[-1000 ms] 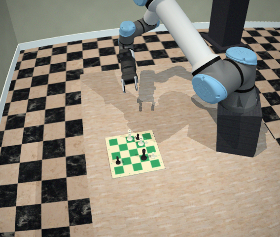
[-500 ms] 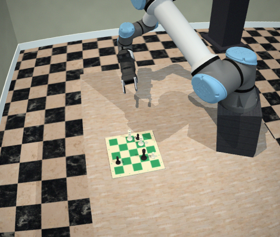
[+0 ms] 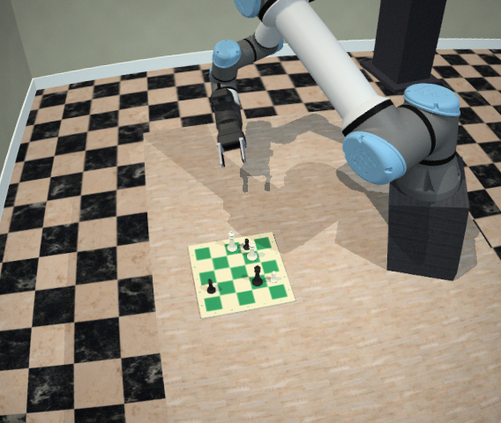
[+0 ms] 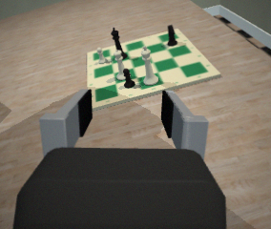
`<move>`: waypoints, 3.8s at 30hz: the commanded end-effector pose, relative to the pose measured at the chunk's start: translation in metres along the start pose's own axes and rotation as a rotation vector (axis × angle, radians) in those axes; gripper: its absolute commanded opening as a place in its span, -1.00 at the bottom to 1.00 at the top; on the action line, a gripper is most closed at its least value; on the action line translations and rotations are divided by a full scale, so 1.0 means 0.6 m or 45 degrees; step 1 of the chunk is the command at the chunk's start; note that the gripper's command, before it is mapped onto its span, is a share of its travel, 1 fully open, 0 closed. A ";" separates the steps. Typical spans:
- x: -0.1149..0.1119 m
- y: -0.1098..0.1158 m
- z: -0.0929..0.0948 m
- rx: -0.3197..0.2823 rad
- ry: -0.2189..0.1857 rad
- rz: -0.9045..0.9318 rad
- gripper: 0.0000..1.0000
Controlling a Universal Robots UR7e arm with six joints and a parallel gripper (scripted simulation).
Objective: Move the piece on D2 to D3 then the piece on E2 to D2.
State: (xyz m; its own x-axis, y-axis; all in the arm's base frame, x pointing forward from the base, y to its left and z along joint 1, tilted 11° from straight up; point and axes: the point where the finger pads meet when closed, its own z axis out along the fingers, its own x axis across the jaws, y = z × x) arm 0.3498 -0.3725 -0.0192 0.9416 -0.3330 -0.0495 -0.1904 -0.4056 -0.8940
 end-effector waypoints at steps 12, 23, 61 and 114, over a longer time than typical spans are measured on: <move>0.000 -0.001 -0.001 -0.001 0.001 -0.001 1.00; 0.000 -0.001 -0.001 -0.001 0.001 -0.001 1.00; -0.031 -0.130 -0.052 -0.016 -0.011 -0.024 1.00; -0.047 -0.155 0.269 -0.945 -0.751 -1.434 1.00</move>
State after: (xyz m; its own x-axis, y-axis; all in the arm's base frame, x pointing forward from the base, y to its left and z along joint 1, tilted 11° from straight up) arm 0.3838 -0.1959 -0.0050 0.6767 0.7113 0.1901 0.7349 -0.6367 -0.2335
